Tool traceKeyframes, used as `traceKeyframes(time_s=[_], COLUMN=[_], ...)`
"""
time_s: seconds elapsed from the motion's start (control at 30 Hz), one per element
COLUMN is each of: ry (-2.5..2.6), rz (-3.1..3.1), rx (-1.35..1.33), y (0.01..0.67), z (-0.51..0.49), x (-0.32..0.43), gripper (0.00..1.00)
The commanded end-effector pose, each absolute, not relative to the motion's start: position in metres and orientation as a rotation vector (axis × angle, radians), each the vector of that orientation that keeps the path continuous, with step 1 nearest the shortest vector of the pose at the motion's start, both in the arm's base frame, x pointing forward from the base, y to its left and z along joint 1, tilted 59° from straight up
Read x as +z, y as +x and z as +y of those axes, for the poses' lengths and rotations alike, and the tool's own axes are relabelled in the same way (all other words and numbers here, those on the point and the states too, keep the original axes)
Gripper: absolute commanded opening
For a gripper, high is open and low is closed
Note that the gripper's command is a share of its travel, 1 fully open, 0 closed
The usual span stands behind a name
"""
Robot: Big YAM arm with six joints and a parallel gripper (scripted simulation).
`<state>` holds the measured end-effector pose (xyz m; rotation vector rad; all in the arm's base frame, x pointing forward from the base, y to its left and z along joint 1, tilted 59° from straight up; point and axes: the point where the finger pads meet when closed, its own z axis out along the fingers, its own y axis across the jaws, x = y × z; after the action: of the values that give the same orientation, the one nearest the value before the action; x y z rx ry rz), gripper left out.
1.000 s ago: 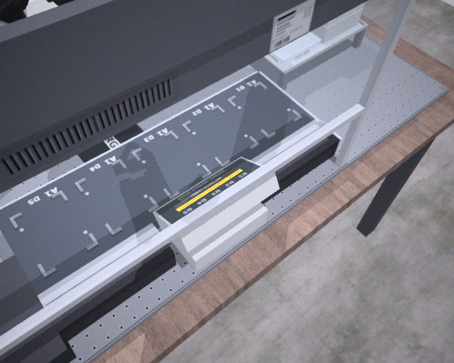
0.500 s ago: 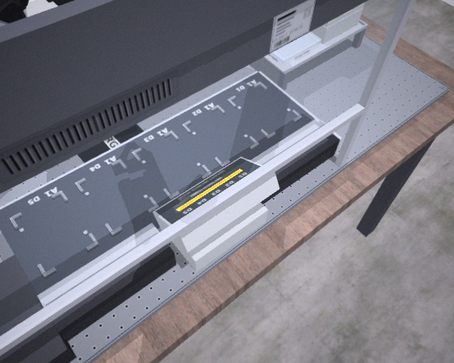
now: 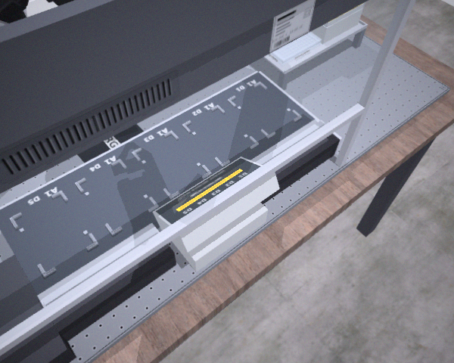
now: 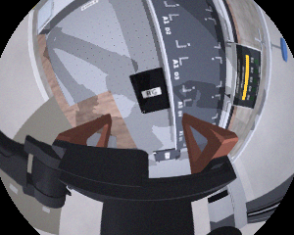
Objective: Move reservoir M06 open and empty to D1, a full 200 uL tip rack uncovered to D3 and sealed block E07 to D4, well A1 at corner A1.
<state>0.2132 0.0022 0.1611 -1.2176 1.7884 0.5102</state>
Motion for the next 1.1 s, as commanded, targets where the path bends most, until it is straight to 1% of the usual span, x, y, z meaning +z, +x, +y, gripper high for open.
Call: traceKeyframes(time_s=[0.0, 0.9, 0.93, 1.07], ry=[-1.394, -1.394, -1.259, -1.324], rz=[1.628, 1.628, 1.751, 1.691], rx=[0.382, 0.382, 0.469, 0.418], y=[0.211, 0.211, 0.218, 0.217], z=[0.000, 0.000, 0.003, 0.015], x=[0.161, 0.161, 0.177, 0.196], gripper=[1.00, 1.00, 1.00, 1.00])
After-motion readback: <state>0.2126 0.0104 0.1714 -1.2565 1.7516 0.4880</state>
